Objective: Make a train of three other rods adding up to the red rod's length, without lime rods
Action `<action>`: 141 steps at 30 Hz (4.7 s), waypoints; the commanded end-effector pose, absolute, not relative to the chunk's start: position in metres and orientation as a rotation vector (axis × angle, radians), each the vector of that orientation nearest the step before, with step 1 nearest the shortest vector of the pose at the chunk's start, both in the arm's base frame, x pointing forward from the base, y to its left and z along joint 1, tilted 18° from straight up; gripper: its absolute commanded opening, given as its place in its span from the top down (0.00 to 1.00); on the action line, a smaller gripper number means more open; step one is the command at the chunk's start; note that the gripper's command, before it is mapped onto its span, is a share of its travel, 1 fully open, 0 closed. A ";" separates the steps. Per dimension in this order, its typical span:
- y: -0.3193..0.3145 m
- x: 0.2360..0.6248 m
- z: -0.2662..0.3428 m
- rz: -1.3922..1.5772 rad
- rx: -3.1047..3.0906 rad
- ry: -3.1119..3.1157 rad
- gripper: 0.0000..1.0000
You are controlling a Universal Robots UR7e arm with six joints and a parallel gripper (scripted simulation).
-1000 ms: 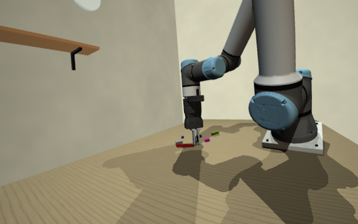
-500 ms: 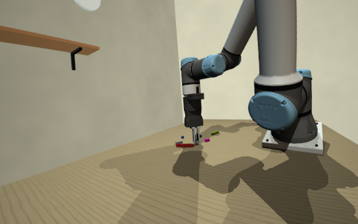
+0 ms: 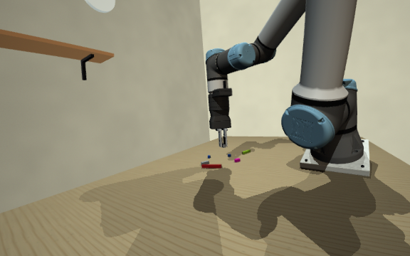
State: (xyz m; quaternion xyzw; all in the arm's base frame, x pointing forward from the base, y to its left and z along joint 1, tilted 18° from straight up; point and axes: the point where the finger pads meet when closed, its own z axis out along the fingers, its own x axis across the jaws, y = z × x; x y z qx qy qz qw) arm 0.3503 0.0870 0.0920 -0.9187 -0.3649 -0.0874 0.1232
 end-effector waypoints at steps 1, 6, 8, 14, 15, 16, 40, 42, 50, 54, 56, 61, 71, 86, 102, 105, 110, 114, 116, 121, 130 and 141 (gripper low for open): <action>0.080 0.347 0.117 -0.249 -2.676 -1.065 0.76; 0.078 0.347 0.123 -0.249 -2.676 -1.065 0.76; 0.077 0.347 0.125 -0.249 -2.676 -1.065 0.76; 0.078 0.346 0.125 -0.247 -2.674 -1.067 0.76; 0.078 0.346 0.125 -0.246 -2.674 -1.066 0.76; 0.078 0.345 0.125 -0.245 -2.673 -1.066 0.76; -0.036 0.398 0.093 -0.299 -2.507 -1.464 0.76; -0.038 0.399 0.092 -0.300 -2.504 -1.469 0.76; -0.037 0.398 0.092 -0.300 -2.501 -1.470 0.76; -0.036 0.398 0.092 -0.299 -2.501 -1.470 0.76; -0.036 0.398 0.091 -0.299 -2.501 -1.469 0.76; -0.033 0.397 0.085 -0.296 -2.497 -1.469 0.76; -0.023 0.399 0.052 -0.297 -2.497 -1.468 0.76; -0.010 0.402 0.010 -0.296 -2.497 -1.468 0.76; -0.010 0.403 0.008 -0.299 -2.500 -1.469 0.76; -0.010 0.403 0.008 -0.299 -2.500 -1.469 0.76; -0.010 0.403 0.008 -0.299 -2.500 -1.469 0.76; -0.010 0.403 0.008 -0.299 -2.500 -1.469 0.76; -0.010 0.403 0.008 -0.299 -2.500 -1.469 0.76; -0.010 0.403 0.008 -0.299 -2.500 -1.469 0.76; -0.010 0.403 0.008 -0.299 -2.500 -1.469 0.76; -0.007 0.402 0.001 -0.296 -2.497 -1.468 0.76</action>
